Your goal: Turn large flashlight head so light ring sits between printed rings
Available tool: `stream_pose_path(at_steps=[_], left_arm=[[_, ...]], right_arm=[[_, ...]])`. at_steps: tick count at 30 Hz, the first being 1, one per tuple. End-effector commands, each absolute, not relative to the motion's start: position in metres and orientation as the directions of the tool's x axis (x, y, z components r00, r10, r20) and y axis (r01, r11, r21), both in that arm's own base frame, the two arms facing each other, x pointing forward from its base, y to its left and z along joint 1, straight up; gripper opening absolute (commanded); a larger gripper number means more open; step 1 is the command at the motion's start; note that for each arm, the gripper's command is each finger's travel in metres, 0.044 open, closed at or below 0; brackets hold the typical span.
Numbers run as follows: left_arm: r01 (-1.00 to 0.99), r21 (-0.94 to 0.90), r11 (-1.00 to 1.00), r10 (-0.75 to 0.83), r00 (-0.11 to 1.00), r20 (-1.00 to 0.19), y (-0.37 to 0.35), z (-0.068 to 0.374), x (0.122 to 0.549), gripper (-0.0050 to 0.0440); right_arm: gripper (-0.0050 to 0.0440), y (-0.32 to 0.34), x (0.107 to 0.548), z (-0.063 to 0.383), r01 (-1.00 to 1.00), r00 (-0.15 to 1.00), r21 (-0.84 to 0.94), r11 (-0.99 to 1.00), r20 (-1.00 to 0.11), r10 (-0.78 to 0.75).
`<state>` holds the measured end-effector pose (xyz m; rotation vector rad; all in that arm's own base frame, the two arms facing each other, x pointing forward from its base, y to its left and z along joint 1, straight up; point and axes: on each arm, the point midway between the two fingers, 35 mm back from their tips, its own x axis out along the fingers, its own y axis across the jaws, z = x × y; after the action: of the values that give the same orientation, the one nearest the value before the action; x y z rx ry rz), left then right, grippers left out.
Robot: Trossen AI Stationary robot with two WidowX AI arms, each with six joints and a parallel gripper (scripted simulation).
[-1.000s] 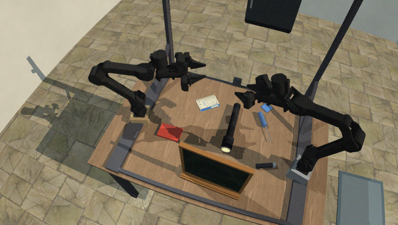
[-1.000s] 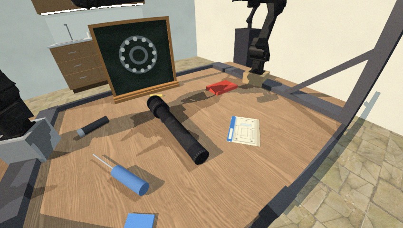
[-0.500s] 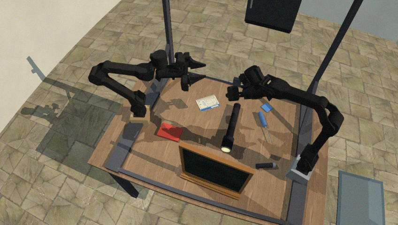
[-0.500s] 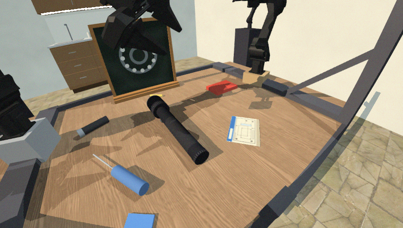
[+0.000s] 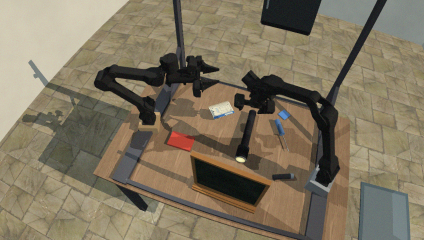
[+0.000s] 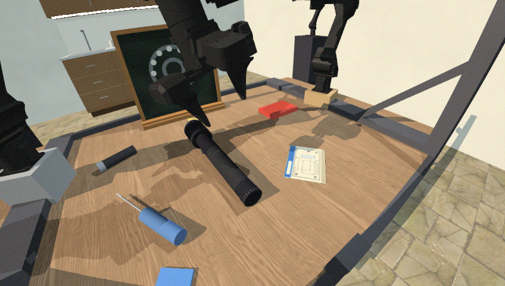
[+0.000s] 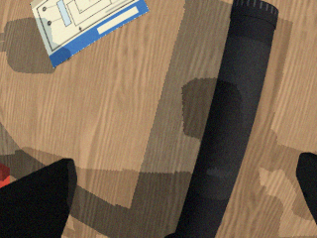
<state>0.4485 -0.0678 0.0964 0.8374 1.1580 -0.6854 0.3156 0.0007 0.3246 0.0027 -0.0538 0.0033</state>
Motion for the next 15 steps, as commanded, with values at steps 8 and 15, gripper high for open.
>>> stream_pose_path(at_steps=[8,15], left_arm=[[0.949,0.004,0.314,-0.002,0.005,-1.000,-0.082,0.050,0.441,0.0440],[0.947,0.011,0.322,-0.003,0.012,-1.000,-0.081,0.050,0.442,0.0440]], right_arm=[[0.0309,0.000,0.314,0.333,0.000,0.997,0.003,1.000,0.074,-0.001],[0.0309,0.000,0.314,0.333,0.000,0.997,0.003,1.000,0.074,-0.001]])
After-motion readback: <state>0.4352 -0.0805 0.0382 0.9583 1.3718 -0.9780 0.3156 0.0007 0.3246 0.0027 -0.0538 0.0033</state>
